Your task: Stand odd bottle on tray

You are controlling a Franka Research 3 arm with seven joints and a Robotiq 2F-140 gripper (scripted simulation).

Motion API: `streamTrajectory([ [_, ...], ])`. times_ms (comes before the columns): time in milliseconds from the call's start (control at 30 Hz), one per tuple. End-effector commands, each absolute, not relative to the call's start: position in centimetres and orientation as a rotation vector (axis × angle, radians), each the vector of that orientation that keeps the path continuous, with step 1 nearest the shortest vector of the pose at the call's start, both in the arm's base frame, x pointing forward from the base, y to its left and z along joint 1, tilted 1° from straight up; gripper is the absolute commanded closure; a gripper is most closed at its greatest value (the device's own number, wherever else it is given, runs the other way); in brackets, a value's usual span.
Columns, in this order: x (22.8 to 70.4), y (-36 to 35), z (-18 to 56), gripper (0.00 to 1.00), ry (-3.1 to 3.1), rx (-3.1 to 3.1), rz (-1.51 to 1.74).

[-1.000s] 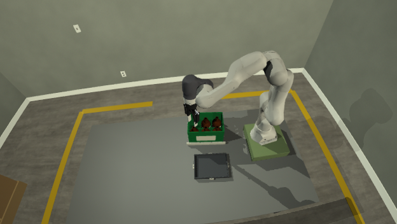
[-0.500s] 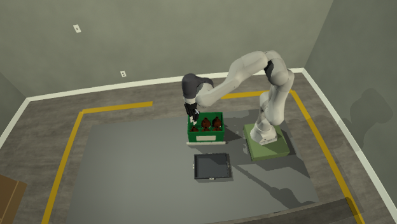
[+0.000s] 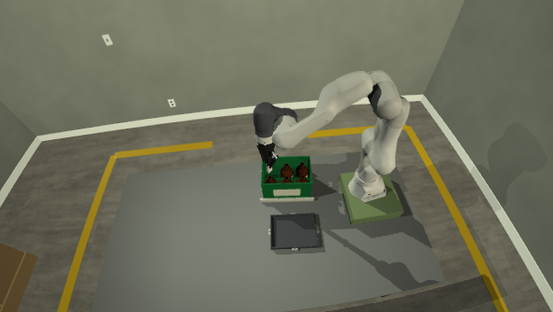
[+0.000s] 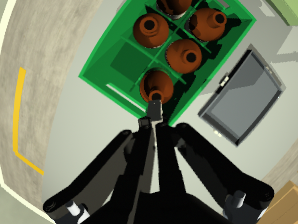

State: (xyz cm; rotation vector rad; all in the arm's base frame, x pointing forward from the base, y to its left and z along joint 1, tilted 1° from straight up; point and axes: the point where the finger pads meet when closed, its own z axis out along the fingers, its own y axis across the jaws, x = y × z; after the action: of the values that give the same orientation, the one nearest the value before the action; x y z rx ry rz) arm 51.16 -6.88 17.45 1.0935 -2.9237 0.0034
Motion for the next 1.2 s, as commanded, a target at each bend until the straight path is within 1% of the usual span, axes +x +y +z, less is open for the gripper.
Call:
streamTrajectory([
  [0, 51.2, -6.8, 17.6, 0.90, -2.925, 1.090, 0.006],
  [533, 50.8, -7.1, 17.7, 0.90, -2.925, 1.089, 0.007],
  [833, 41.6, -12.2, 19.0, 0.90, -2.925, 1.073, 0.020],
  [900, 41.6, -12.2, 19.0, 0.90, -2.925, 1.073, 0.020],
  [933, 39.3, -13.0, 18.9, 0.90, -2.925, 1.074, 0.018],
  [1100, 34.0, -14.1, 18.3, 0.90, -2.925, 1.084, 0.009],
  [1167, 32.8, -14.2, 18.0, 0.90, -2.925, 1.089, 0.006],
])
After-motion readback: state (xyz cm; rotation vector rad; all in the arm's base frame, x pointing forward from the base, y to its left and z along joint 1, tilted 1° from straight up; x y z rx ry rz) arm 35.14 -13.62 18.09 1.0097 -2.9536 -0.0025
